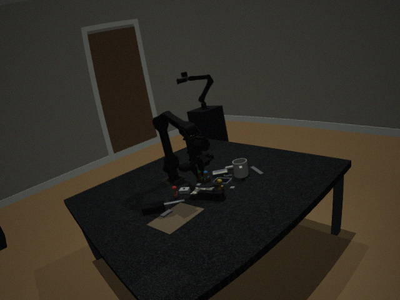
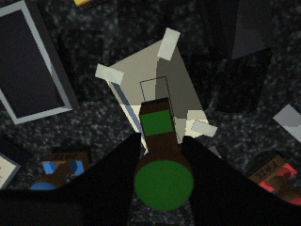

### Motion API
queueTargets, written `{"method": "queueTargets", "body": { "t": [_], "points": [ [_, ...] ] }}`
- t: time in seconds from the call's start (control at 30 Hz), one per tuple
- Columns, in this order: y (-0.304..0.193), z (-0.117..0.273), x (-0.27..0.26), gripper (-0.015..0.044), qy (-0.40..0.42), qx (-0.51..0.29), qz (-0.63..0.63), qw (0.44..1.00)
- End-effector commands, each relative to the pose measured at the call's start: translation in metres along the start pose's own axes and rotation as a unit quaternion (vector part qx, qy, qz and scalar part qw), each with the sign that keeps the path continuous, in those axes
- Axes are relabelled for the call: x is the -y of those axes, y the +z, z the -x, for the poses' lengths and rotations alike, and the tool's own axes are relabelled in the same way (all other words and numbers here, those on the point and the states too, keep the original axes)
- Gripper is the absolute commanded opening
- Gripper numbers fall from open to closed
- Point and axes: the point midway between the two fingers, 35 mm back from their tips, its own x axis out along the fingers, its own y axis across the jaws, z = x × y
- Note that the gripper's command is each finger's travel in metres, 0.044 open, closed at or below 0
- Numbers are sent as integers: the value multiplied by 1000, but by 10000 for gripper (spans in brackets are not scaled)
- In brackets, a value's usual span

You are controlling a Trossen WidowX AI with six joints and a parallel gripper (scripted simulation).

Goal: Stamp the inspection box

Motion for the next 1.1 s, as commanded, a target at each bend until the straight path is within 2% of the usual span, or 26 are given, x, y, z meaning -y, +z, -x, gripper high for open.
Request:
{"method": "queueTargets", "body": {
  "t": [0.0, 1.07],
  "points": [
    [-1, -4, 0, 0, 1, -2, 2, 1000],
    [-1, -25, 0, 0, 2, 0, 2, 1000]
  ]
}}
